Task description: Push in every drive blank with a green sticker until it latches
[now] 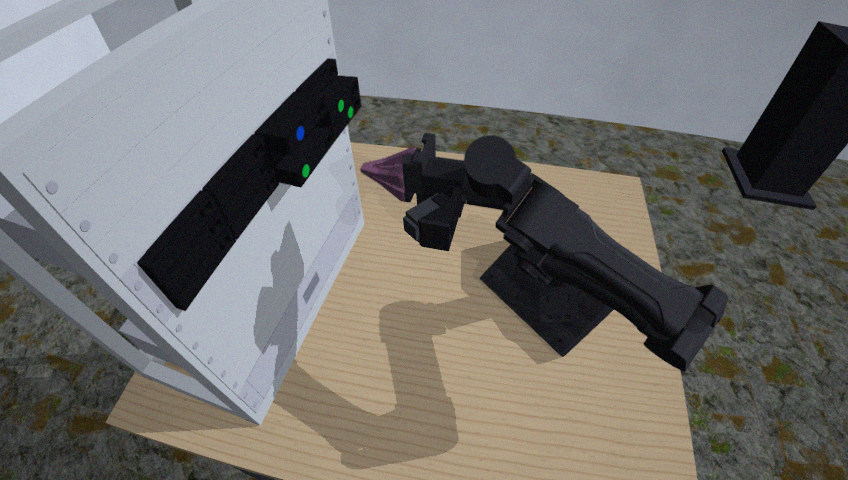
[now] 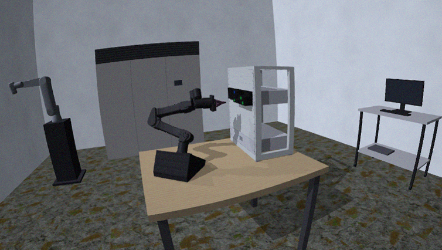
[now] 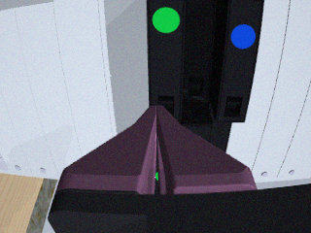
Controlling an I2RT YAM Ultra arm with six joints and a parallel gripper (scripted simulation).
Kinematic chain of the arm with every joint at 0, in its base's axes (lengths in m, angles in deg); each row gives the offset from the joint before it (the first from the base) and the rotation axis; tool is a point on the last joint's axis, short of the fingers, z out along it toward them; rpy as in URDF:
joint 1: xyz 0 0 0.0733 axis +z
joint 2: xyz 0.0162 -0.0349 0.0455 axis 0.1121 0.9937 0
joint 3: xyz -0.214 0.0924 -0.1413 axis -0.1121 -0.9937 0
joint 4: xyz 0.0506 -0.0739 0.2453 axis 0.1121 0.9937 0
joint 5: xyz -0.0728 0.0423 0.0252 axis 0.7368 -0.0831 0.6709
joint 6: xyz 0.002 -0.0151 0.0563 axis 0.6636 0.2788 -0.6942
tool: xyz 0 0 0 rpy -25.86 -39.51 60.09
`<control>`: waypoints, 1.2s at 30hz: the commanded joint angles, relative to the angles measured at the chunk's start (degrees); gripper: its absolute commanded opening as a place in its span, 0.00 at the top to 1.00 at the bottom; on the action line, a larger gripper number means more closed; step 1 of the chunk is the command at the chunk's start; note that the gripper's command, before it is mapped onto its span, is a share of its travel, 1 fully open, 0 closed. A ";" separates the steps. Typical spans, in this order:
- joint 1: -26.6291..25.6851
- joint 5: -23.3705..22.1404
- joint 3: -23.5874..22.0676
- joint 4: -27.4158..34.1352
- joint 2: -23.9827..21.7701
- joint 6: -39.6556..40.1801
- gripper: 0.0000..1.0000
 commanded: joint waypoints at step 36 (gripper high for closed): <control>14.46 15.92 6.20 -12.72 17.62 4.47 1.00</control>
